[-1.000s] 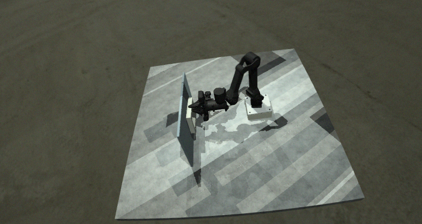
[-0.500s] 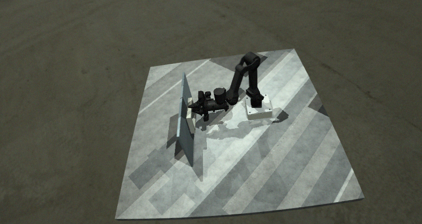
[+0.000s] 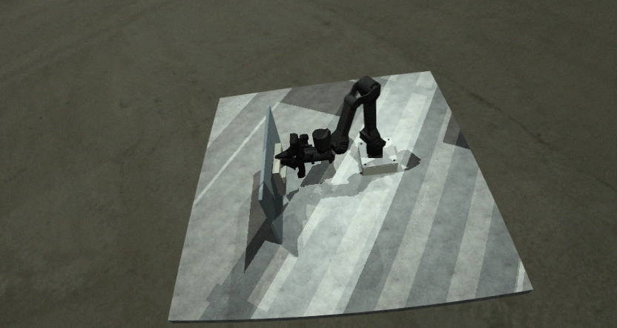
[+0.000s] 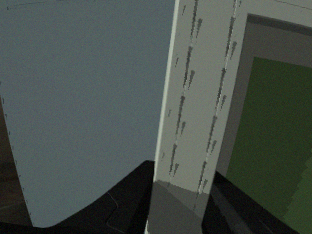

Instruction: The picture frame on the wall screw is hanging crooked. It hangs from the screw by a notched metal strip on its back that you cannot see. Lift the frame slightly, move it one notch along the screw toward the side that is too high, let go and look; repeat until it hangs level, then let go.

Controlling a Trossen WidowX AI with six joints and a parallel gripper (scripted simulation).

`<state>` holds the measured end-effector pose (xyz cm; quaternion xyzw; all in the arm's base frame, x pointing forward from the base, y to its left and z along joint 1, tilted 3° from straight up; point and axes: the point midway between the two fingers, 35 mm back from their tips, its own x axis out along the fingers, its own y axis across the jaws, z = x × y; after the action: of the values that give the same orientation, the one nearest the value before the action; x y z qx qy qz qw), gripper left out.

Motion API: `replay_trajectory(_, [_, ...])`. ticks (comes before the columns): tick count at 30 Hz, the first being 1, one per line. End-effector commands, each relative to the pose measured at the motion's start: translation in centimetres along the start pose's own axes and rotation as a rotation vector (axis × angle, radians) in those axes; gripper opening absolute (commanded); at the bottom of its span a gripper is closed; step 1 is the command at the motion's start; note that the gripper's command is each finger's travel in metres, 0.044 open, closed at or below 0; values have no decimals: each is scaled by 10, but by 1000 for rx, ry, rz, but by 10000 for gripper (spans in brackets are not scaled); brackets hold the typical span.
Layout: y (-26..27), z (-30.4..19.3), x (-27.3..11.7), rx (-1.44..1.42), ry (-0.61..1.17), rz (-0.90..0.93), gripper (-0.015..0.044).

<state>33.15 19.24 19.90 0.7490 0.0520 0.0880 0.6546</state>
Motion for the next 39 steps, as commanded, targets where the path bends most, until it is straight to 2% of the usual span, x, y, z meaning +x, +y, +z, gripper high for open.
replay_trajectory(1, [3,-1,1,9,-2,10,0])
replay_trajectory(39, [-3,-5,1,10,-2,10,0])
